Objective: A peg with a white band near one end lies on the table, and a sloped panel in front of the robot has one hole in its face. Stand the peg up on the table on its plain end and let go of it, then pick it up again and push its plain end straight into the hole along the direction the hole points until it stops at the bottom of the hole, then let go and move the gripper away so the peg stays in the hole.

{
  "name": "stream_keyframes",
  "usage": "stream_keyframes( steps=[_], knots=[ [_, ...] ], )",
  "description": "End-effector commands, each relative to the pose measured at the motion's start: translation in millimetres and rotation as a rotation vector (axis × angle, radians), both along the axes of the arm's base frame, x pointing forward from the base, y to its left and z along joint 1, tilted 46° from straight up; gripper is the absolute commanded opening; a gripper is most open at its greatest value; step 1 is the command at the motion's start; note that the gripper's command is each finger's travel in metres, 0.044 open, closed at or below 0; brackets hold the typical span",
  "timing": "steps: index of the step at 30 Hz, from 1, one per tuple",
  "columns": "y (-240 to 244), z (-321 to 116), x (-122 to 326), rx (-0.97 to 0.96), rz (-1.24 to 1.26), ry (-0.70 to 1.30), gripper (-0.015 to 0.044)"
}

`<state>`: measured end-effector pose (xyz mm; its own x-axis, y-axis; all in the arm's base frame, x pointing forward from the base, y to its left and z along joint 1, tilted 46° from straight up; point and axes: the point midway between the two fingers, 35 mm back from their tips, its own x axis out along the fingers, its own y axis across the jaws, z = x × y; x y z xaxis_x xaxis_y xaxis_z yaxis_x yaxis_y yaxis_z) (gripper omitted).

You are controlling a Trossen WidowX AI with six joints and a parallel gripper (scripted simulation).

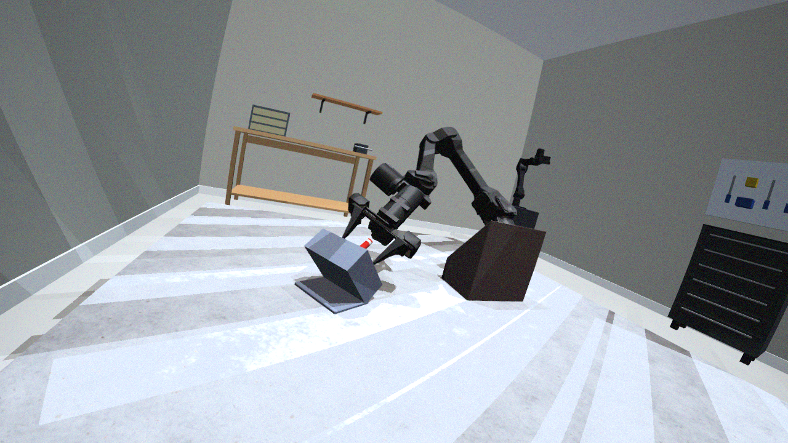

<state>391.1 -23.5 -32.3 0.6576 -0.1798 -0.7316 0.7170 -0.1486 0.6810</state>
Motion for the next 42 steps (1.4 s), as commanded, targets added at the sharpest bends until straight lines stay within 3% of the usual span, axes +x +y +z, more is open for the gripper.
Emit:
stream_keyframes(
  steps=[1,42],
  knots=[
    [0.7,4.1,-2.5,0.0,-0.001,-0.001,0.044],
    [9.8,38.8,-24.1,0.001,0.002,0.001,0.044]
  ],
)
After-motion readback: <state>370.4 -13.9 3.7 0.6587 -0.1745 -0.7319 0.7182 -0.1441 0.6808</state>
